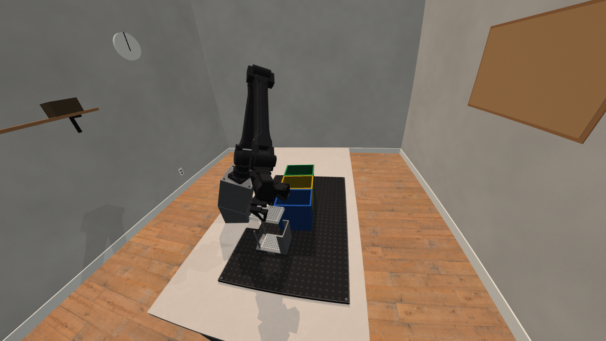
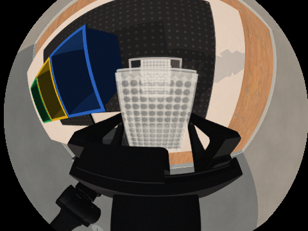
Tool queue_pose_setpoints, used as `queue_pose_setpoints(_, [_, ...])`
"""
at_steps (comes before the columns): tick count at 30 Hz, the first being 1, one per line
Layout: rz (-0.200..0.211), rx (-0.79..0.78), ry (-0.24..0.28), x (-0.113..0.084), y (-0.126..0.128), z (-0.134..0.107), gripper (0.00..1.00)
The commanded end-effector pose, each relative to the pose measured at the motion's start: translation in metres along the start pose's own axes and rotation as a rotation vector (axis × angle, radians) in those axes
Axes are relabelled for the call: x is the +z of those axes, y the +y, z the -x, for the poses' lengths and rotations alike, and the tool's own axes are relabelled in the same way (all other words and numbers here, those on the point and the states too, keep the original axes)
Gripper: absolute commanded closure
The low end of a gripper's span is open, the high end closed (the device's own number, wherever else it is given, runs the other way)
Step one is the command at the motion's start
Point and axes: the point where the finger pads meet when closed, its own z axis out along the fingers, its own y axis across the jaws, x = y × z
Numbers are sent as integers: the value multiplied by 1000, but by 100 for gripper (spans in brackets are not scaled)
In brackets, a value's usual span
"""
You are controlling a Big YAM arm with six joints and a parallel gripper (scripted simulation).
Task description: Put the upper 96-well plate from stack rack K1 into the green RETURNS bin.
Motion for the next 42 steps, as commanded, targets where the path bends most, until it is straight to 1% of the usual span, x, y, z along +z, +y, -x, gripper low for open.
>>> queue_pose_setpoints(1, [-14,-18,-15,-5,-7,9,100])
queue_pose_setpoints(12, [-14,-18,-15,-5,-7,9,100])
queue_pose_setpoints(13, [4,-69,-6,-2,8,4,100])
queue_pose_setpoints(16, [2,-150,-1,-2,18,4,100])
queue_pose_setpoints(27, [4,-127,0,-2,54,5,100])
queue_pose_setpoints(30, [-1,-130,-6,-2,56,6,100])
queue_pose_setpoints(33, [5,-127,0,-2,67,5,100])
queue_pose_setpoints(42, [5,-126,0,-2,97,7,100])
